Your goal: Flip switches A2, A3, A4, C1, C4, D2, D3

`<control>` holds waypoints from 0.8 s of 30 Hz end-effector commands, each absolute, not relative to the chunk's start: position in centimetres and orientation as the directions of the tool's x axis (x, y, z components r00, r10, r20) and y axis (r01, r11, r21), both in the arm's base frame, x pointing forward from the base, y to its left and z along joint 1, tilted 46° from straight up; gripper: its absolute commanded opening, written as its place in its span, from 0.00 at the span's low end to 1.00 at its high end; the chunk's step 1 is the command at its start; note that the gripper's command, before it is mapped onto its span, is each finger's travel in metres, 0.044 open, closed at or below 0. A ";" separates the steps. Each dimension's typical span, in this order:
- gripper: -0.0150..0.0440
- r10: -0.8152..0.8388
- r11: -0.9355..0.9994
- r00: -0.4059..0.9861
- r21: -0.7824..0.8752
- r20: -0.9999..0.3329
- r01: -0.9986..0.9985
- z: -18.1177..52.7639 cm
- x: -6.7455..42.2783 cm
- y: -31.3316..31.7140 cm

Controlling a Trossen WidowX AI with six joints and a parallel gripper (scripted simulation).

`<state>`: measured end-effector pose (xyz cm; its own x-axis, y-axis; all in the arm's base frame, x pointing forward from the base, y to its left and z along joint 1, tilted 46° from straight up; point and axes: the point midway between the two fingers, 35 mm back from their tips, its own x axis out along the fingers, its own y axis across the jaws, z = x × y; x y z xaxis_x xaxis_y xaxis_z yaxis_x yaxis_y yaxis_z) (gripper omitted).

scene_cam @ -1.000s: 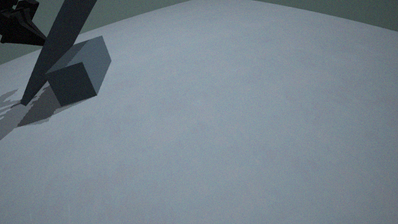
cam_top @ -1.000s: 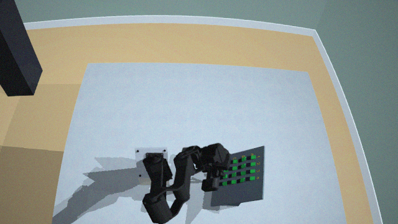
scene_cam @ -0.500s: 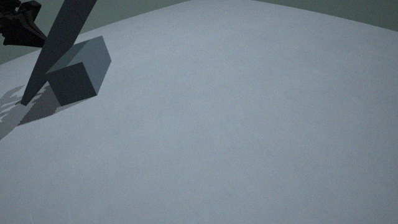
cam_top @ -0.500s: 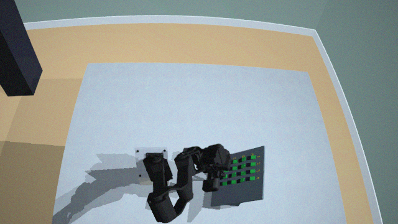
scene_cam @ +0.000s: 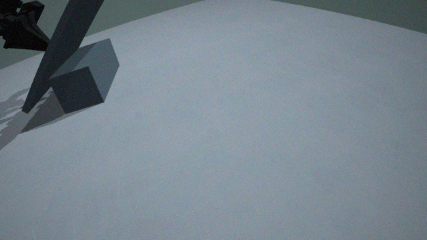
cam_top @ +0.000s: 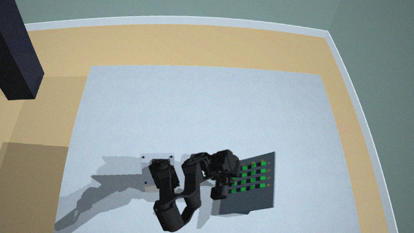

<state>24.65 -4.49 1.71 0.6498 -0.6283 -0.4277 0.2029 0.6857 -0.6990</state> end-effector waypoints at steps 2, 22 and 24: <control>0.25 -0.625 0.687 0.651 -0.701 -0.431 0.194 1.6 24.7 -4.5; 0.25 -0.625 0.686 0.651 -0.701 -0.431 0.195 1.5 24.9 -4.6; 0.25 -0.625 0.686 0.651 -0.701 -0.431 0.195 1.5 24.9 -4.7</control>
<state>24.89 -4.66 1.65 0.6519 -0.6272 -0.4262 0.2049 0.6868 -0.6973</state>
